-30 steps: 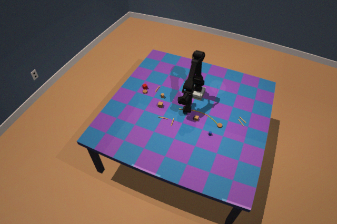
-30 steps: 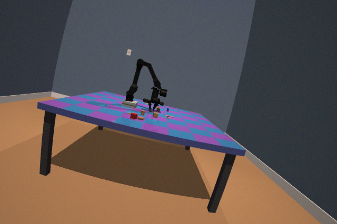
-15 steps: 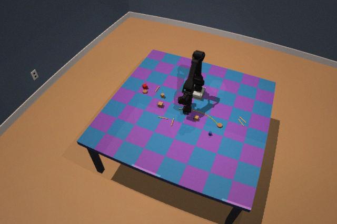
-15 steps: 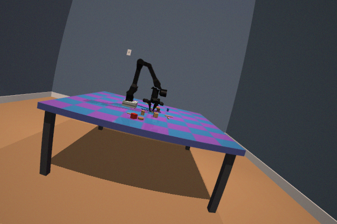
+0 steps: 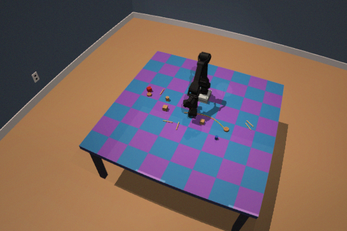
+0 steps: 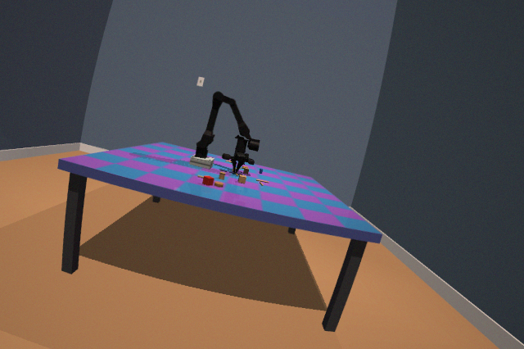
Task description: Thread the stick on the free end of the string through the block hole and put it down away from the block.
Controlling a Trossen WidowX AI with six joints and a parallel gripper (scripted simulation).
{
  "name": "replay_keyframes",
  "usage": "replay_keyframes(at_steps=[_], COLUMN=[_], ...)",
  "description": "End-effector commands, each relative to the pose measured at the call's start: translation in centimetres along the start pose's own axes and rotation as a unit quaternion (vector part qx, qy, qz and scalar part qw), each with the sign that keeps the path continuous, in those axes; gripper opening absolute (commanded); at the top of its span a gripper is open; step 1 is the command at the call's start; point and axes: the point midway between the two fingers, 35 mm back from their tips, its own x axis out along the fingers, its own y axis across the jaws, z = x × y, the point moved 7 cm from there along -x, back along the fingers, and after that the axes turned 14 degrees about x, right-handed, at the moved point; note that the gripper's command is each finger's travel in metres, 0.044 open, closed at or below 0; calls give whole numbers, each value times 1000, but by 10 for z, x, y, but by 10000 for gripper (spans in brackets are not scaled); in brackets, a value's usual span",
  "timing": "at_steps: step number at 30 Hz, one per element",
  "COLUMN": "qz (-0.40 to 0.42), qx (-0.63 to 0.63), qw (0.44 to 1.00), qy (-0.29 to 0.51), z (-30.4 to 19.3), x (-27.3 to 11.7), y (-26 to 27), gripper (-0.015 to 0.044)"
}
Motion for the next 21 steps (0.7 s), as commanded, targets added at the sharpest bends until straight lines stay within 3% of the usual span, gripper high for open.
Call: replay_keyframes(at_steps=[1,21], qz=[0,0], qx=[0,0], qw=[1000,1000], qy=[0,0], z=[0,0], x=[-1,-26], y=[0,2], gripper=[0,0])
